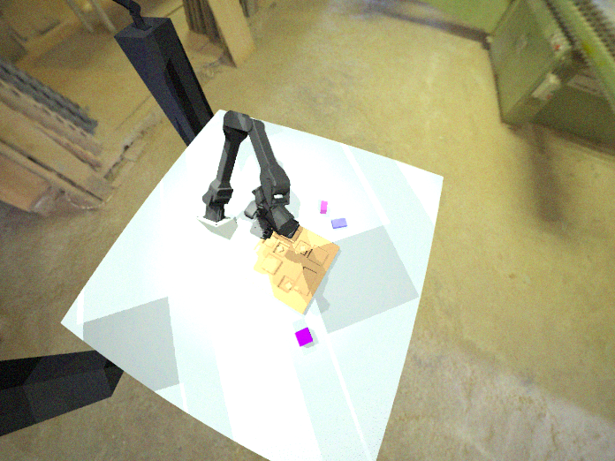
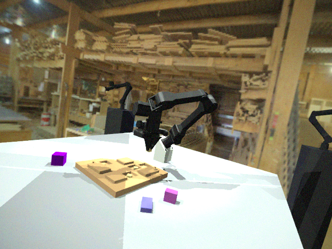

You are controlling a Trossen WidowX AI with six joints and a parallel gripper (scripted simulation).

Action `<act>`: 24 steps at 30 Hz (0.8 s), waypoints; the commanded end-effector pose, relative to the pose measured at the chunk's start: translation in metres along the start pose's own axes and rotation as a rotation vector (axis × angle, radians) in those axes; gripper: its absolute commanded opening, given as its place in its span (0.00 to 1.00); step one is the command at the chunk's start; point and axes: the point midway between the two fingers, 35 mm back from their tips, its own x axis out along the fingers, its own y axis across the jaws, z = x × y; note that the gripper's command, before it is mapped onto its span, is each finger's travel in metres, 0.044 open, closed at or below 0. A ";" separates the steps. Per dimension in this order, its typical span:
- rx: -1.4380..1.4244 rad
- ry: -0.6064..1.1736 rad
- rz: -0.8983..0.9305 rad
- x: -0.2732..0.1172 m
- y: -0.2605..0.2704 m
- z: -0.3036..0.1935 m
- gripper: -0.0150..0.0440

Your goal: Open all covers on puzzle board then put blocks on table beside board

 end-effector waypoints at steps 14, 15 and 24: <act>-0.005 -0.008 0.014 -0.004 0.026 -0.056 0.39; -0.005 -0.008 0.014 -0.004 0.027 -0.059 0.39; -0.007 -0.002 0.016 -0.005 0.034 -0.090 0.39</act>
